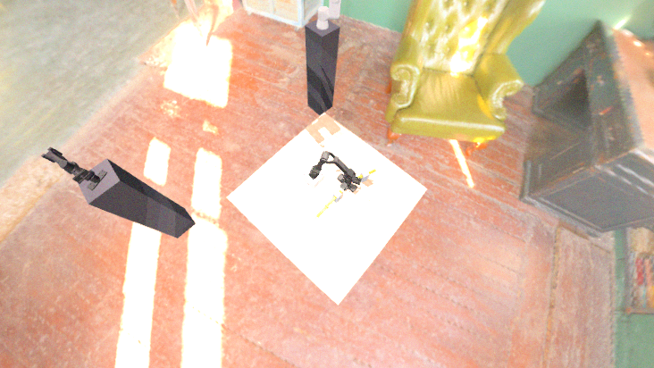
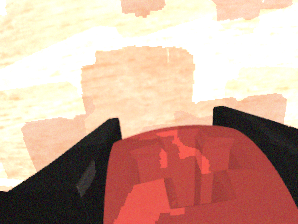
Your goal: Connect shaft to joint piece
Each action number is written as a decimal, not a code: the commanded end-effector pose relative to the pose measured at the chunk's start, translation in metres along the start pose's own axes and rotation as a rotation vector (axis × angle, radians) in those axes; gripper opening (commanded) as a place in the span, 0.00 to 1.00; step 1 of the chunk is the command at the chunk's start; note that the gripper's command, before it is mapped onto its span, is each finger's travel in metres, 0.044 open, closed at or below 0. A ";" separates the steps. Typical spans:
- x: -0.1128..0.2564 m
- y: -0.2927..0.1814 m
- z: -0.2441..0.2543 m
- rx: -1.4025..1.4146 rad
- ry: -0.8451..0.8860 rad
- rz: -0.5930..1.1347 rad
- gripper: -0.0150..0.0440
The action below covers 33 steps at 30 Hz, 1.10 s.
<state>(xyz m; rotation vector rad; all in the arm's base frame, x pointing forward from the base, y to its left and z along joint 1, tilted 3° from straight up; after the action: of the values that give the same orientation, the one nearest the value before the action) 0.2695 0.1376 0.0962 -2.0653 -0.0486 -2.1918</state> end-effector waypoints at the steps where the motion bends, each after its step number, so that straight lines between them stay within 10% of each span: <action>1: 0.001 -0.001 0.001 0.024 -0.001 -0.013 0.25; 17: 0.000 -0.001 0.001 0.015 -0.001 -0.009 0.25; 33: 0.000 -0.001 0.001 0.015 -0.001 -0.009 0.86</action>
<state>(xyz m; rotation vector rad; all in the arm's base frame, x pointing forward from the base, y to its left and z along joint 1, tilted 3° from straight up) 0.2703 0.1381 0.0967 -2.0630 -0.0766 -2.1884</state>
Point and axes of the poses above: the point midway between the two fingers, 35 mm back from their tips, its own x axis back along the fingers, its own z axis across the jaws, y = z × x, the point moved 7 cm from there along x, back along the fingers, and after that the axes turned 4 degrees about x, right-handed, at the moved point
